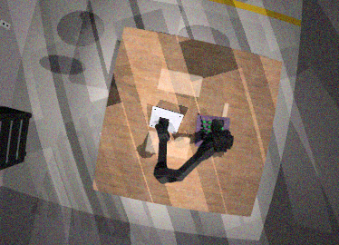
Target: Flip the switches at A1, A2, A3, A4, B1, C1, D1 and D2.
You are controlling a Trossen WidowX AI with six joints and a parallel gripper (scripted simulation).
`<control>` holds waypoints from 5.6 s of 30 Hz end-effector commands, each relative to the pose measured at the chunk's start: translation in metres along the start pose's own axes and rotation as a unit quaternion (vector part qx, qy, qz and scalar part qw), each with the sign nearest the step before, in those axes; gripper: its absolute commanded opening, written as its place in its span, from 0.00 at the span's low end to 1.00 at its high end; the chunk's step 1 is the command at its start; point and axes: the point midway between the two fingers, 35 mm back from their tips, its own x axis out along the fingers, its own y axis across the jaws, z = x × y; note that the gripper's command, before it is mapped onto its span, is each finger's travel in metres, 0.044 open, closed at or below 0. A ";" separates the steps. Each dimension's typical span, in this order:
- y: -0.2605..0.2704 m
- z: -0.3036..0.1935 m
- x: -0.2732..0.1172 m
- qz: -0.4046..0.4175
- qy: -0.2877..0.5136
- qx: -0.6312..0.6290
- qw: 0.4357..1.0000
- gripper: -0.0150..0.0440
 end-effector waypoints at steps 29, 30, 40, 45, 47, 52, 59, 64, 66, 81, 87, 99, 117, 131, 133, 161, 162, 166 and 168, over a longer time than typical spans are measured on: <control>0.002 0.000 0.016 0.002 0.001 -0.002 1.000 0.25; 0.002 0.000 0.016 0.002 0.001 -0.002 1.000 0.25; 0.002 0.000 0.017 0.002 0.001 -0.002 1.000 0.25; 0.002 0.000 0.018 0.002 0.001 -0.002 1.000 0.25; 0.002 0.000 0.018 0.002 0.001 -0.002 1.000 0.25; 0.002 0.000 0.019 0.002 0.001 -0.002 1.000 0.25; 0.001 0.000 0.020 0.002 0.000 -0.002 1.000 0.25; 0.001 0.000 0.020 0.002 0.000 -0.002 1.000 0.25; 0.001 0.000 0.020 0.002 0.000 -0.002 1.000 0.25; 0.002 0.001 -0.002 0.002 -0.003 -0.001 1.000 0.25; 0.002 -0.002 -0.043 0.004 -0.011 -0.003 1.000 0.25; -0.029 -0.001 -0.032 0.003 -0.007 -0.003 1.000 0.25; -0.030 0.000 0.004 0.002 0.001 -0.003 1.000 0.25; -0.030 0.000 0.016 0.001 0.001 -0.003 1.000 0.25; -0.030 0.000 0.016 0.001 0.001 -0.003 1.000 0.25; -0.030 0.000 0.018 0.001 0.001 -0.003 1.000 0.25; -0.030 0.000 0.018 0.001 0.001 -0.003 1.000 0.25; -0.030 0.000 0.018 0.001 0.001 -0.003 1.000 0.25; -0.030 0.000 0.019 0.001 0.001 -0.003 1.000 0.25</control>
